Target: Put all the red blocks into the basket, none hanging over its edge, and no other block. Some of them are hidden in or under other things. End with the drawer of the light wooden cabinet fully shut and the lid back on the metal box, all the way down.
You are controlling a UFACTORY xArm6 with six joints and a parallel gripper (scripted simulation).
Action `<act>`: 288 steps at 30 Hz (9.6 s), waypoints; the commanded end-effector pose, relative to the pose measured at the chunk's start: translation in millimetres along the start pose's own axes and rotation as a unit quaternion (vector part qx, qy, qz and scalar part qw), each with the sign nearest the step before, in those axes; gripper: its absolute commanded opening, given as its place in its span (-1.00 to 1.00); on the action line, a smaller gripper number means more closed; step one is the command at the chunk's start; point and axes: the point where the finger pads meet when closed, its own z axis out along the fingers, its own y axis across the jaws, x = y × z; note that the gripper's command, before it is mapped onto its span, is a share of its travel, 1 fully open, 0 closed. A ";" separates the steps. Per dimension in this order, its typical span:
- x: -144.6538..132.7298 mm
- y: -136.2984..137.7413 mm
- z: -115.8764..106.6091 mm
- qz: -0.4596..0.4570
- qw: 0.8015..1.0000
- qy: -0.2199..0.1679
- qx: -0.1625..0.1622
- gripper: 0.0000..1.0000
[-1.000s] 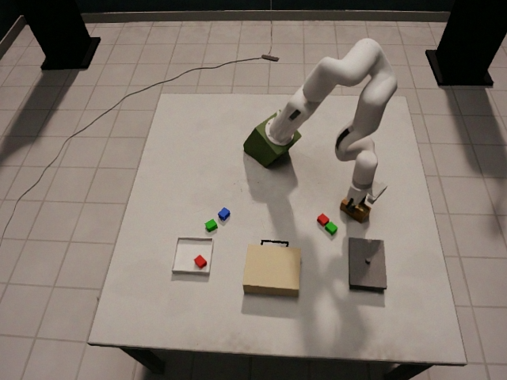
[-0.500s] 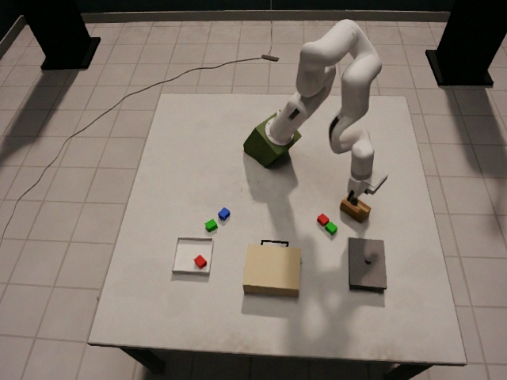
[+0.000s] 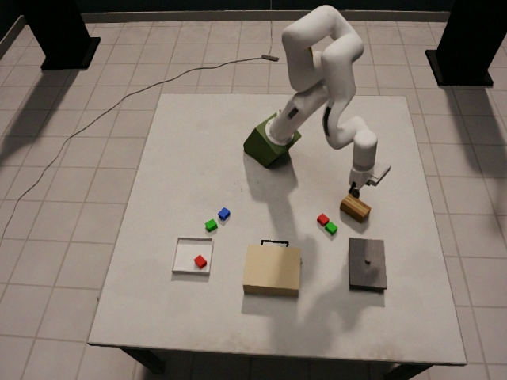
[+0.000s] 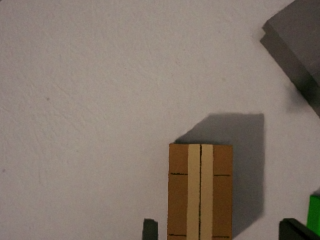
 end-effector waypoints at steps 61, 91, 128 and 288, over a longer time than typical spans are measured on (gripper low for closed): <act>-65.3 115.2 -31.0 0.068 0.996 -0.041 -0.050 0.38; -65.3 115.2 -31.0 0.068 0.996 -0.041 -0.050 0.38; -72.9 124.2 55.0 0.068 0.996 -0.041 -0.050 0.38; -79.3 132.5 135.4 0.068 0.996 -0.041 -0.050 0.38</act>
